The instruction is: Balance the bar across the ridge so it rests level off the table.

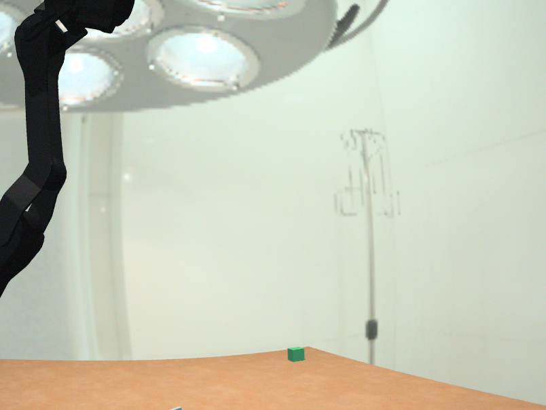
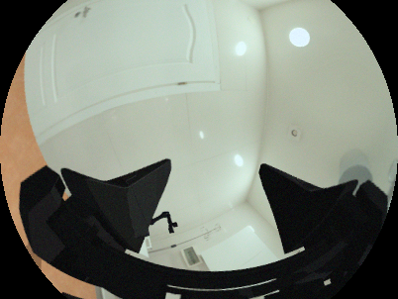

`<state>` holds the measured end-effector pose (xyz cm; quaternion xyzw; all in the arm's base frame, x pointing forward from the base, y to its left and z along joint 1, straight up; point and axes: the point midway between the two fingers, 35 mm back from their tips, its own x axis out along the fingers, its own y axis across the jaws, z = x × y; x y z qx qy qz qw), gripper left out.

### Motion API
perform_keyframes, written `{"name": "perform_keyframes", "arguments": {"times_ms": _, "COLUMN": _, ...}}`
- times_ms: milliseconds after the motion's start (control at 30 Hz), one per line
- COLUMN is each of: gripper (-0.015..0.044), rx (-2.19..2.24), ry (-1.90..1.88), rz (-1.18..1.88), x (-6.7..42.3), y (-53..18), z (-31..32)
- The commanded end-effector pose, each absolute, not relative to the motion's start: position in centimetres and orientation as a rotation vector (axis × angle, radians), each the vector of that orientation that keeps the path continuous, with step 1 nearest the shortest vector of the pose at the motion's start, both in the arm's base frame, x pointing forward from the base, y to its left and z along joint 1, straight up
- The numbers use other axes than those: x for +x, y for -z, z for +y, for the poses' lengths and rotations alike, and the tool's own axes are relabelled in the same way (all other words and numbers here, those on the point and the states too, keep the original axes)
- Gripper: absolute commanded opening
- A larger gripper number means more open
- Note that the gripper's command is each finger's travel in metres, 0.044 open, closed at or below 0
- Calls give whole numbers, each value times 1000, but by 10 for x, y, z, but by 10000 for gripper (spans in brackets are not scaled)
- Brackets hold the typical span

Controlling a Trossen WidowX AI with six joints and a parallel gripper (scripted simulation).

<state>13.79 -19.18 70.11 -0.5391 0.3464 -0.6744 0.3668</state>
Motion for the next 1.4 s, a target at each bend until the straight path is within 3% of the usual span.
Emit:
{"name": "perform_keyframes", "arguments": {"times_ms": 0, "gripper": 374, "rx": -1386, "ry": 1734, "rz": 887, "x": 138, "y": -701, "z": -192}}
{"name": "perform_keyframes", "arguments": {"times_ms": 100, "gripper": 315, "rx": -1390, "ry": 1756, "rz": 847, "x": 134, "y": -703, "z": -190}}
{"name": "perform_keyframes", "arguments": {"times_ms": 533, "gripper": 315, "rx": -1353, "ry": 2052, "rz": 755, "x": 57, "y": -725, "z": -171}}
{"name": "perform_keyframes", "arguments": {"times_ms": 1367, "gripper": 315, "rx": -1262, "ry": 2653, "rz": 940, "x": -75, "y": -741, "z": -76}}
